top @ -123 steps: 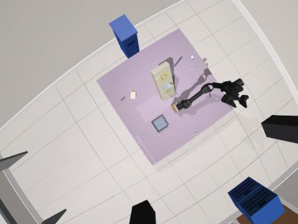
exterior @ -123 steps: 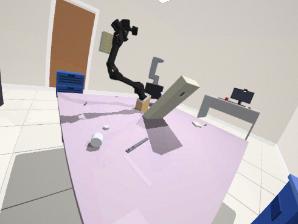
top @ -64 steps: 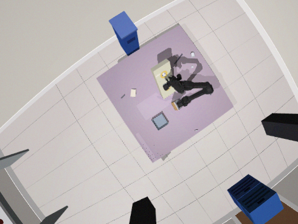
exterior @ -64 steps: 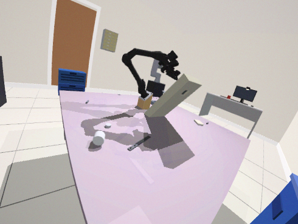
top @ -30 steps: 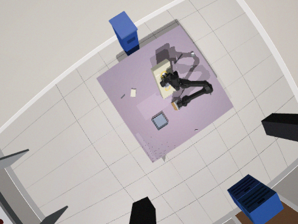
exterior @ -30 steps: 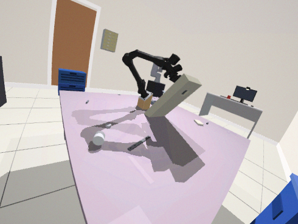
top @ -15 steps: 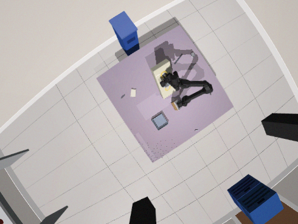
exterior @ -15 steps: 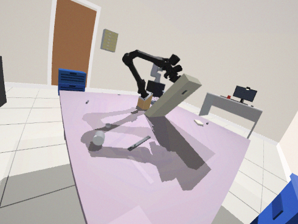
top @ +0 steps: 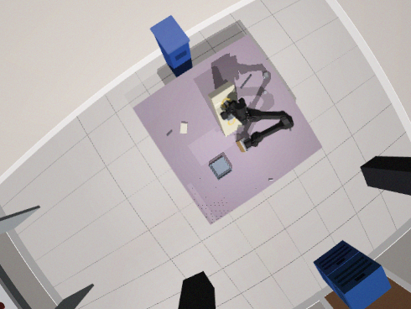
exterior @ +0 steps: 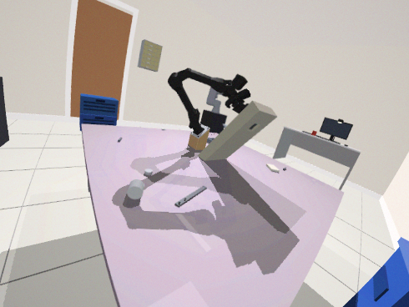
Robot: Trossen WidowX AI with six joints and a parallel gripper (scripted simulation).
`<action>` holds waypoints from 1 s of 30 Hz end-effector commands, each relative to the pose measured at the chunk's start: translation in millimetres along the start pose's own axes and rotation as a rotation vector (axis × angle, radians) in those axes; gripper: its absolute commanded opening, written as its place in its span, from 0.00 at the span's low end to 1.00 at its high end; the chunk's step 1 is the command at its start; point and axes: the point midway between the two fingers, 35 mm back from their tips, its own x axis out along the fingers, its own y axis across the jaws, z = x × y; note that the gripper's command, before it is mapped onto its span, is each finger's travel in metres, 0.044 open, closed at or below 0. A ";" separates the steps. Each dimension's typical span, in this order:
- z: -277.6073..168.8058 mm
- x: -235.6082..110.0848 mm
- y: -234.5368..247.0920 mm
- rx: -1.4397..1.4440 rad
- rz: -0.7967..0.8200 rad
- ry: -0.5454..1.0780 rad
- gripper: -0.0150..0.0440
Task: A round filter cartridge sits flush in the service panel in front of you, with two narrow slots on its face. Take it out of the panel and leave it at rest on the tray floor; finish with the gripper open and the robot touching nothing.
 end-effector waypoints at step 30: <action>-0.7 14.2 -0.2 -0.005 0.002 0.001 0.45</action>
